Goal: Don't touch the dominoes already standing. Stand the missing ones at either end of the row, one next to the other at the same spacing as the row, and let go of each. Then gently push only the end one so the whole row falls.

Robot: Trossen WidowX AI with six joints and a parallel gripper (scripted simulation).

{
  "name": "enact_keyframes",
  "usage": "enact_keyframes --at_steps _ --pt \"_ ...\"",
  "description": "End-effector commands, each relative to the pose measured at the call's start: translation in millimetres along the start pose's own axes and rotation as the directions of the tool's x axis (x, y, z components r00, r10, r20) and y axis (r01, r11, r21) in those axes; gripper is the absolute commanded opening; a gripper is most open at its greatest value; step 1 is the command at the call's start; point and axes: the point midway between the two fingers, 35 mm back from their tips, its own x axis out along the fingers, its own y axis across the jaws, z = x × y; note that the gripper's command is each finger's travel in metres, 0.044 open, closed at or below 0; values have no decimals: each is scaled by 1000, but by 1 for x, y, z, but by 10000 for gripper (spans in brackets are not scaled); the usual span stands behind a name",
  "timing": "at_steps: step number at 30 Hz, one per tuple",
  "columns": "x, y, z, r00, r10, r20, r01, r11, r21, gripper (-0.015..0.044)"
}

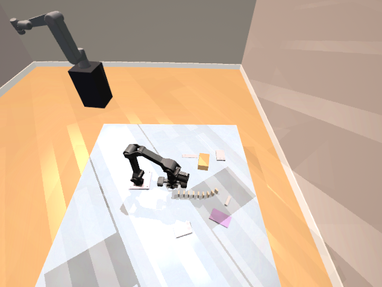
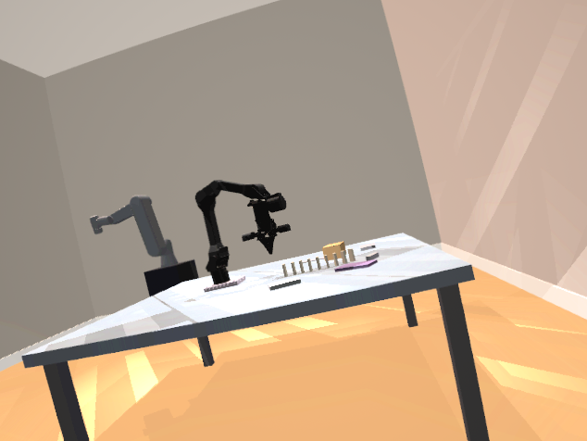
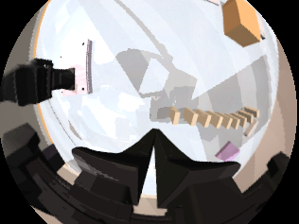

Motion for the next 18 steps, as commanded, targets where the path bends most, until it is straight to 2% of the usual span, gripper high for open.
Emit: enact_keyframes --at_steps 1,5,10,18 --pt "1 0 0 1000 0 3 0 1000 -3 0" --pt "11 -1 0 1000 0 3 0 1000 -3 0" --pt "78 0 0 1000 0 3 0 1000 -3 0" --pt "80 -6 0 1000 0 3 0 1000 -3 0"
